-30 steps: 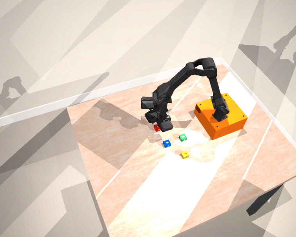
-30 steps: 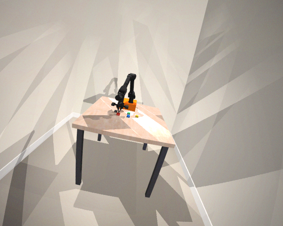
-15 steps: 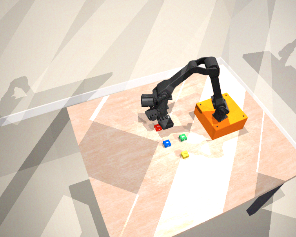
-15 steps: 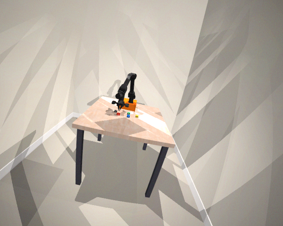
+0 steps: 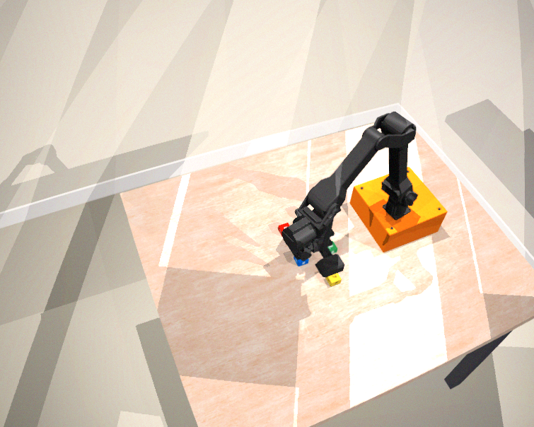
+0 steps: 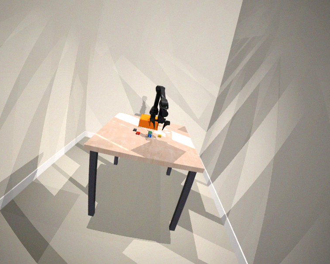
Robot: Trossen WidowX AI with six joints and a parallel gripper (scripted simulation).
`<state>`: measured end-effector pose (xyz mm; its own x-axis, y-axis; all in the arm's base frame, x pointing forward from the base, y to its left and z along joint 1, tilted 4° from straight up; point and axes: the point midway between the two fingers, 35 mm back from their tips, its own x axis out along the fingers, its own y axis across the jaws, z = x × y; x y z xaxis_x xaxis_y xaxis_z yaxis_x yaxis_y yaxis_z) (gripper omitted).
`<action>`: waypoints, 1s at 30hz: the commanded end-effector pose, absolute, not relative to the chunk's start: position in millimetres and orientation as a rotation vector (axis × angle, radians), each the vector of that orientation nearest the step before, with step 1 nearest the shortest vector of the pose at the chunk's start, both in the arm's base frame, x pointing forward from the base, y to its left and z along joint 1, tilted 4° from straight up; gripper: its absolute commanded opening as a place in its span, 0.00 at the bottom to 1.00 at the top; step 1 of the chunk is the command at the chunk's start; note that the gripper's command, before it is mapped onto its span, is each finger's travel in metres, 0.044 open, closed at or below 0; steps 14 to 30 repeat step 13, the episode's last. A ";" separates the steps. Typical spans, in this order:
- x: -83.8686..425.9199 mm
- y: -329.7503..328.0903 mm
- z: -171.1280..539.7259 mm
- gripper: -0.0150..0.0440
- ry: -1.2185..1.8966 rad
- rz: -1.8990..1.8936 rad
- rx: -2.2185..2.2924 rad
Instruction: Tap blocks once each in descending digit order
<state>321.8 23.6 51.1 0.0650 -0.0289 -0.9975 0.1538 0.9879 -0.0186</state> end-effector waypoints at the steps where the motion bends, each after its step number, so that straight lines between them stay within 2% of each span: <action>1: 309.8 77.9 64.8 0.93 1.494 -0.142 0.102; 8: 267.7 162.9 84.2 0.93 1.491 -0.139 0.104; 30: 266.3 164.9 84.7 0.93 1.491 -0.139 0.104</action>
